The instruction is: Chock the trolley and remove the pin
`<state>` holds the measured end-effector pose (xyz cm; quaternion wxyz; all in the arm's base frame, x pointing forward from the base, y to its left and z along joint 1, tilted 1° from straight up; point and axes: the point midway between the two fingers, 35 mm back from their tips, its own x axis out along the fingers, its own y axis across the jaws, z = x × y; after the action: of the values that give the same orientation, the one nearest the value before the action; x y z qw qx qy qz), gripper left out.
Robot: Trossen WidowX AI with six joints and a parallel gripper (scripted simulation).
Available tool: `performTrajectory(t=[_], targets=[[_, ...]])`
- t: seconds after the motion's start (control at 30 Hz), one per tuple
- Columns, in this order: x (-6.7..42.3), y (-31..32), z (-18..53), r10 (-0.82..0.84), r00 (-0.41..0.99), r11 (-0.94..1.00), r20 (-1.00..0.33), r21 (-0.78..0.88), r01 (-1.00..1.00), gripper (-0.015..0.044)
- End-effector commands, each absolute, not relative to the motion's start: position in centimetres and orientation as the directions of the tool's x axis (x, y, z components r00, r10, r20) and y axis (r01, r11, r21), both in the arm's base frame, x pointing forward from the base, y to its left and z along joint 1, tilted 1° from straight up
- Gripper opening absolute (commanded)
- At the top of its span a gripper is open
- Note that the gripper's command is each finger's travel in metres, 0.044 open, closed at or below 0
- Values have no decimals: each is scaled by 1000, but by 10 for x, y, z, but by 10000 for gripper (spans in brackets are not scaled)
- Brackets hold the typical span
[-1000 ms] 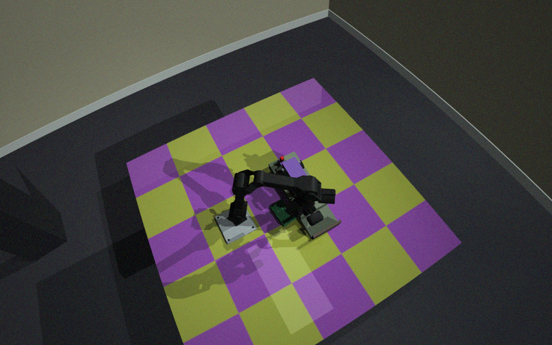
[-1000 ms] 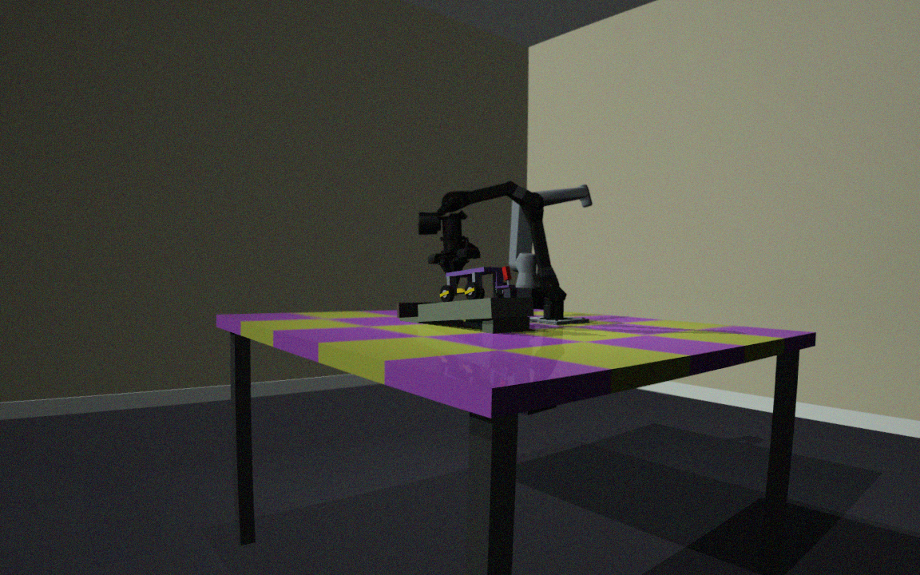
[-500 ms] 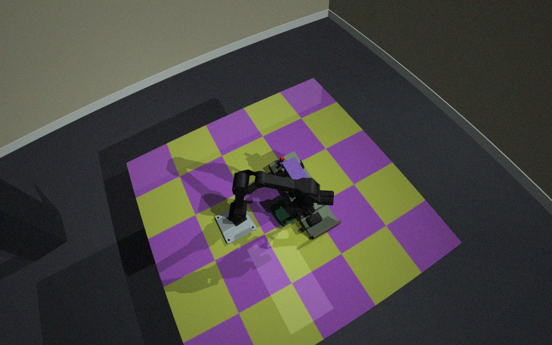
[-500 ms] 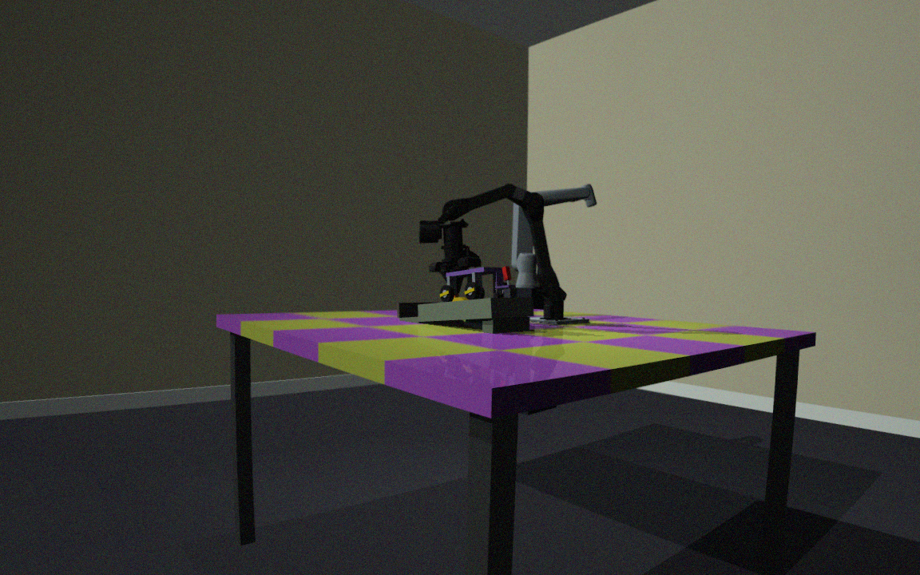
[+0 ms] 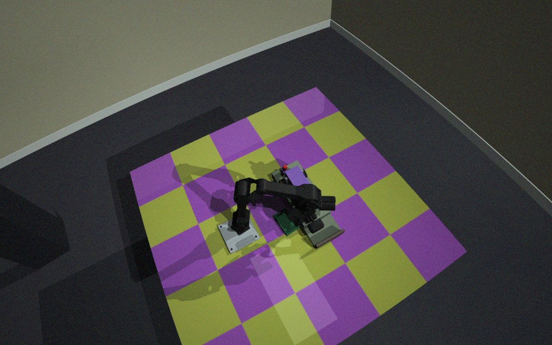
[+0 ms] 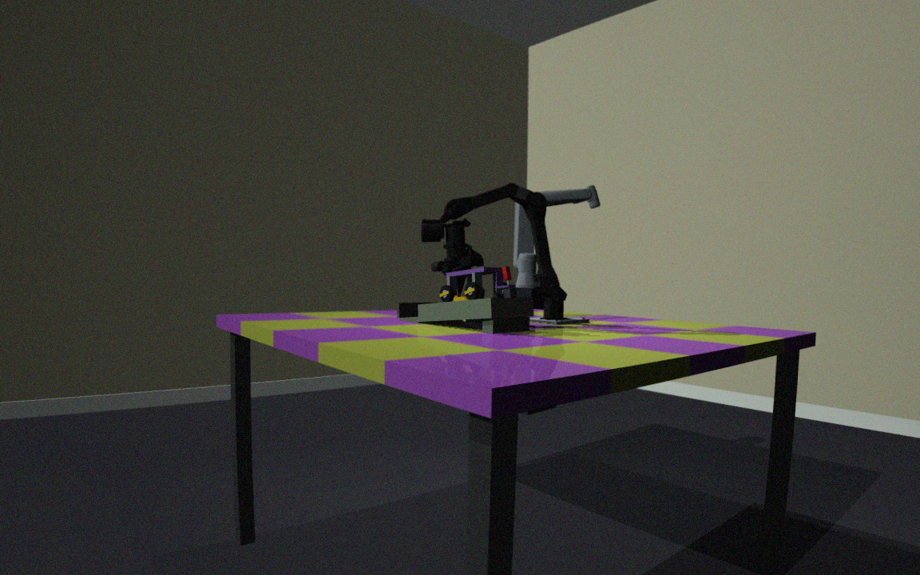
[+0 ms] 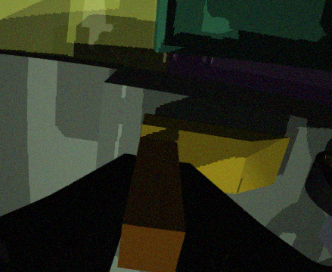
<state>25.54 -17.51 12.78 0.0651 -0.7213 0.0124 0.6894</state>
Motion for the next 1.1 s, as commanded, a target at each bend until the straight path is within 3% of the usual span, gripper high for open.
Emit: performTrajectory(t=[0.0, 0.93, 1.07], targets=[[256, -170, 128, 77, 50, -990, -996, -82, -111, 0], [259, -158, 130, 71, 50, -991, -996, -77, -109, 0], [259, -158, 130, 71, 50, -991, -996, -77, -109, 105]])
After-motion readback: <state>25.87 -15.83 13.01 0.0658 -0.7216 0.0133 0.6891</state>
